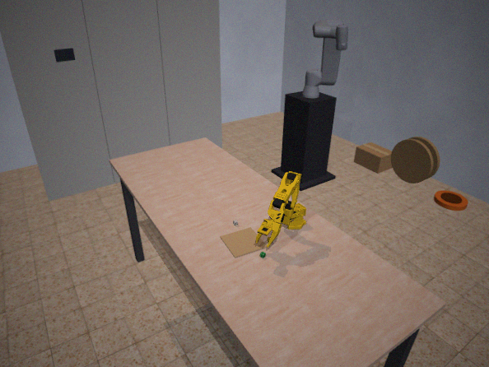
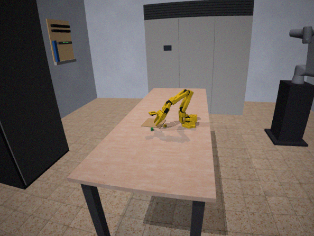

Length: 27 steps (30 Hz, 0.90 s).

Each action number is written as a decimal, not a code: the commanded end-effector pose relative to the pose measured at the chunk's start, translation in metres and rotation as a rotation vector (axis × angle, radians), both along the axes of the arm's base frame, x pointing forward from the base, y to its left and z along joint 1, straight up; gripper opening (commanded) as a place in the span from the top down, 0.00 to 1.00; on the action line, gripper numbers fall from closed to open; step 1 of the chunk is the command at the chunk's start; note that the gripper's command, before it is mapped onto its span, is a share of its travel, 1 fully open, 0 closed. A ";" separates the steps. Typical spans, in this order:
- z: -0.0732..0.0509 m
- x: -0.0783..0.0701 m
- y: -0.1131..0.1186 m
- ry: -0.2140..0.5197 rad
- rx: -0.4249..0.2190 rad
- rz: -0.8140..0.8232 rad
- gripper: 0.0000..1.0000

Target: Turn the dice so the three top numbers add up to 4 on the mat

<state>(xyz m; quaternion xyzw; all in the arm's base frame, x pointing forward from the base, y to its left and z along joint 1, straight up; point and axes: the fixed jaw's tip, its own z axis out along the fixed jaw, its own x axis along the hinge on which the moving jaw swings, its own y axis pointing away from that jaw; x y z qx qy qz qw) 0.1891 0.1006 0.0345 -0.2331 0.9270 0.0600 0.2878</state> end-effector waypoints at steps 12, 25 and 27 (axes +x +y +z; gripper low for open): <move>0.009 0.009 0.006 -0.045 0.030 -0.002 0.75; 0.010 0.014 0.009 -0.057 0.038 -0.004 0.75; 0.010 0.014 0.009 -0.057 0.038 -0.004 0.75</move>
